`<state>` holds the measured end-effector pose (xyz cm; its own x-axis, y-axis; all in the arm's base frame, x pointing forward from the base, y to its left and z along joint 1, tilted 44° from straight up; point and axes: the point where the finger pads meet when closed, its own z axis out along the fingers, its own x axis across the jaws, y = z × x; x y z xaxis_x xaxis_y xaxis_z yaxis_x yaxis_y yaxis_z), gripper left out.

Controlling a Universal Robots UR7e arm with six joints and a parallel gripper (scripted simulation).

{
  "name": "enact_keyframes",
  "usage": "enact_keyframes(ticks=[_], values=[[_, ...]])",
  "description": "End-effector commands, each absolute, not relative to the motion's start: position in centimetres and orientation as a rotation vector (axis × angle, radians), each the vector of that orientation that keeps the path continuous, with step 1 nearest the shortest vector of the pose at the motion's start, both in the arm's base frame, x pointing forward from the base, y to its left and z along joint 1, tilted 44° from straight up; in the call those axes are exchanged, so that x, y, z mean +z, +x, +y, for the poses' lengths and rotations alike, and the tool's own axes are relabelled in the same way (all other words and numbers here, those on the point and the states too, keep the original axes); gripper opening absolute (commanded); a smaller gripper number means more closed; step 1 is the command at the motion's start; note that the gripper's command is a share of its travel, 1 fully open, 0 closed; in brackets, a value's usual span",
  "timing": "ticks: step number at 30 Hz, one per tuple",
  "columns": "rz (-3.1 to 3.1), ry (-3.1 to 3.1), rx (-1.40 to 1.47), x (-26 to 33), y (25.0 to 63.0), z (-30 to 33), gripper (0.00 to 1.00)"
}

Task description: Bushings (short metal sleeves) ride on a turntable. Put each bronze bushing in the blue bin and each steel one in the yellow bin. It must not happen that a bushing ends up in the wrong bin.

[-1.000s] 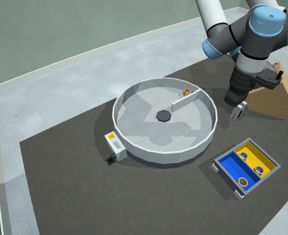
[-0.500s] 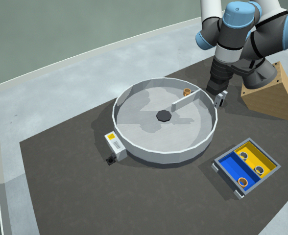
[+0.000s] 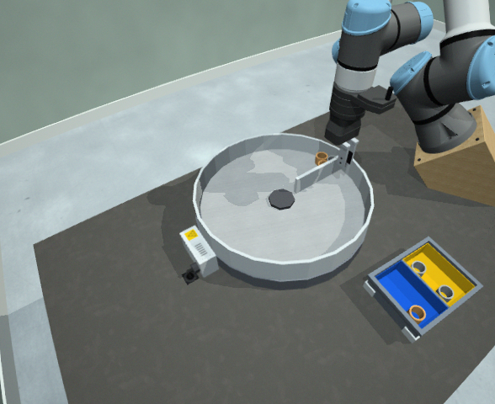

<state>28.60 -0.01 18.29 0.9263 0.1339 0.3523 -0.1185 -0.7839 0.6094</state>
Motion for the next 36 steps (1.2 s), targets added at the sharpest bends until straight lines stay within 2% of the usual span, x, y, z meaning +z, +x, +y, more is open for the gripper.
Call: enact_keyframes(ticks=[1,6,36], values=[[0.014,2.438,0.511,19.6,28.4,-2.1,0.4],[0.0,2.44,0.516,22.0,28.1,-5.9,0.4],[-0.001,2.437,0.515,19.9,29.1,-7.6,0.4]])
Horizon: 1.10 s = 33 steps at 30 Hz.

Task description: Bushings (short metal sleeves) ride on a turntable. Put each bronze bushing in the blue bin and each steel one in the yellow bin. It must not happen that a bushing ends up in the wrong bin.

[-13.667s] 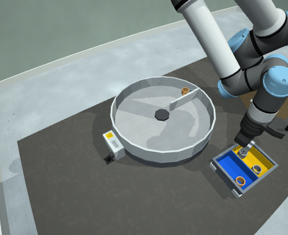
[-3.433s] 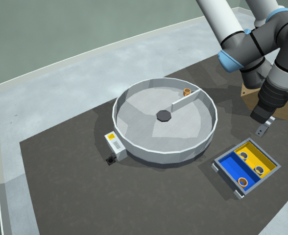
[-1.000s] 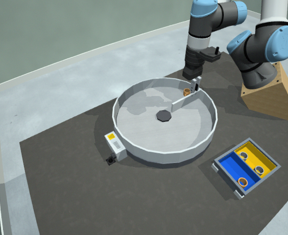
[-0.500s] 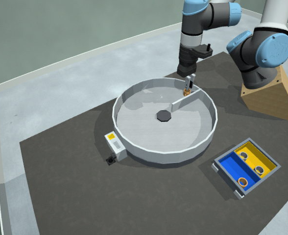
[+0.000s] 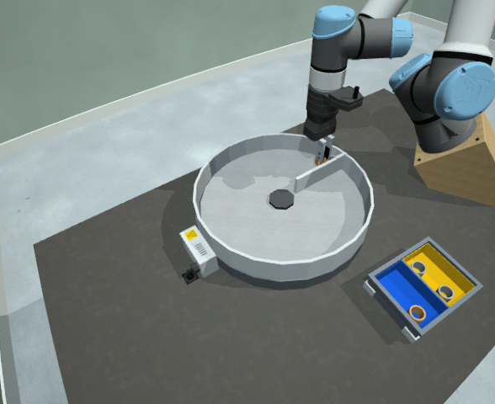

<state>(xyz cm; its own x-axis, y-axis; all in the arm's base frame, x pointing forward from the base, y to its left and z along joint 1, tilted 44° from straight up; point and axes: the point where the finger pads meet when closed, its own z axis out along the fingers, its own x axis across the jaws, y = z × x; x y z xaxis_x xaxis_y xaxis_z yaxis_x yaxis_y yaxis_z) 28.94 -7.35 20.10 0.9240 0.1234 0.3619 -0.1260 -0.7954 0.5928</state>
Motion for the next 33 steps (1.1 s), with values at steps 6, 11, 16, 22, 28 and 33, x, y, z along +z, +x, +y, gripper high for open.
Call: enact_keyframes(ticks=[6,11,16,22,28,33], values=[[0.0,2.439,0.516,18.8,29.7,-8.5,0.4],[0.0,2.439,0.516,18.8,29.7,-8.5,0.4],[0.0,2.439,0.516,18.8,29.7,-8.5,0.4],[0.0,2.439,0.516,18.3,29.9,-8.9,0.4],[0.0,2.439,0.516,18.2,30.0,-9.0,0.4],[0.0,2.438,0.516,17.9,30.2,-9.3,0.4]])
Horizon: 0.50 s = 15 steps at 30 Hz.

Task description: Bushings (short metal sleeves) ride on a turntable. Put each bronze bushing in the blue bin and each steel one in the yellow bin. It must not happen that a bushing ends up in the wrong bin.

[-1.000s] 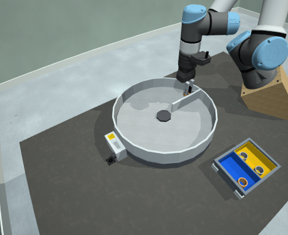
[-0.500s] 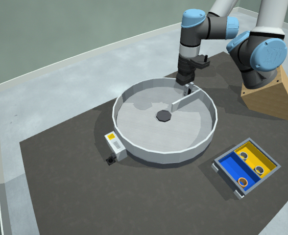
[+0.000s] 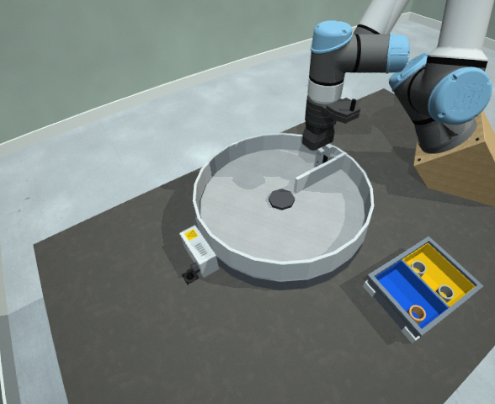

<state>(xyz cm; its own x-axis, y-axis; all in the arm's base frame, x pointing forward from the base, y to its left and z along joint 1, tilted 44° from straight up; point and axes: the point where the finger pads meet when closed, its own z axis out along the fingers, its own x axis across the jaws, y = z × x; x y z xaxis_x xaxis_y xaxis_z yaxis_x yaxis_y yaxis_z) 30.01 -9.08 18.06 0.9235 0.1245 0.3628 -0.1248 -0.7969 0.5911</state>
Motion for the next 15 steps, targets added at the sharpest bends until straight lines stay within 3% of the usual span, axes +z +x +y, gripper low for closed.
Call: enact_keyframes(ticks=[1,15], values=[[0.0,2.438,0.516,17.85,30.16,-9.29,0.4],[0.0,2.438,0.516,17.07,30.56,-9.93,0.4]])
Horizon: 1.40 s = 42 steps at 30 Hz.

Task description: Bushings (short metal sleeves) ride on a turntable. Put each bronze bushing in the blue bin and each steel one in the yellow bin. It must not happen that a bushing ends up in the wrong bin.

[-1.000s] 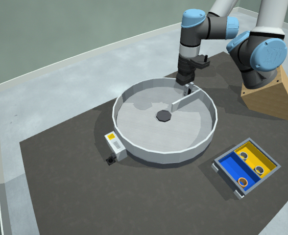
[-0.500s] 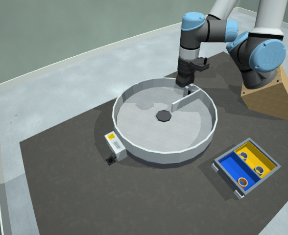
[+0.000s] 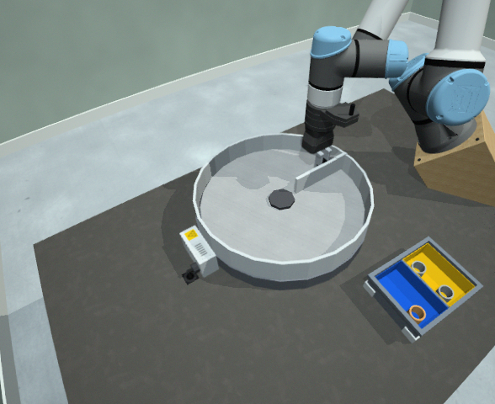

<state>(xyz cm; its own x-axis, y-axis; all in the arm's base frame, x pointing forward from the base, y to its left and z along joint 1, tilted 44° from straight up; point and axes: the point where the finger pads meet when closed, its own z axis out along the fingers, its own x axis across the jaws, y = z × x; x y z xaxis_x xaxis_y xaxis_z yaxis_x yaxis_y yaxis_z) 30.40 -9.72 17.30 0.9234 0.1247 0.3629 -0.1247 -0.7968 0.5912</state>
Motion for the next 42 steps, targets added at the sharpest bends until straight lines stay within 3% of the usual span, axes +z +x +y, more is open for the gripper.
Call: enact_keyframes(ticks=[1,14,15,42], values=[[0.0,2.438,0.516,16.97,30.61,-10.01,0.4],[0.0,2.438,0.516,16.87,30.66,-10.09,0.4],[0.0,2.438,0.516,16.88,30.65,-10.09,0.0],[0.0,2.438,0.518,16.92,30.69,-10.08,0.0]])
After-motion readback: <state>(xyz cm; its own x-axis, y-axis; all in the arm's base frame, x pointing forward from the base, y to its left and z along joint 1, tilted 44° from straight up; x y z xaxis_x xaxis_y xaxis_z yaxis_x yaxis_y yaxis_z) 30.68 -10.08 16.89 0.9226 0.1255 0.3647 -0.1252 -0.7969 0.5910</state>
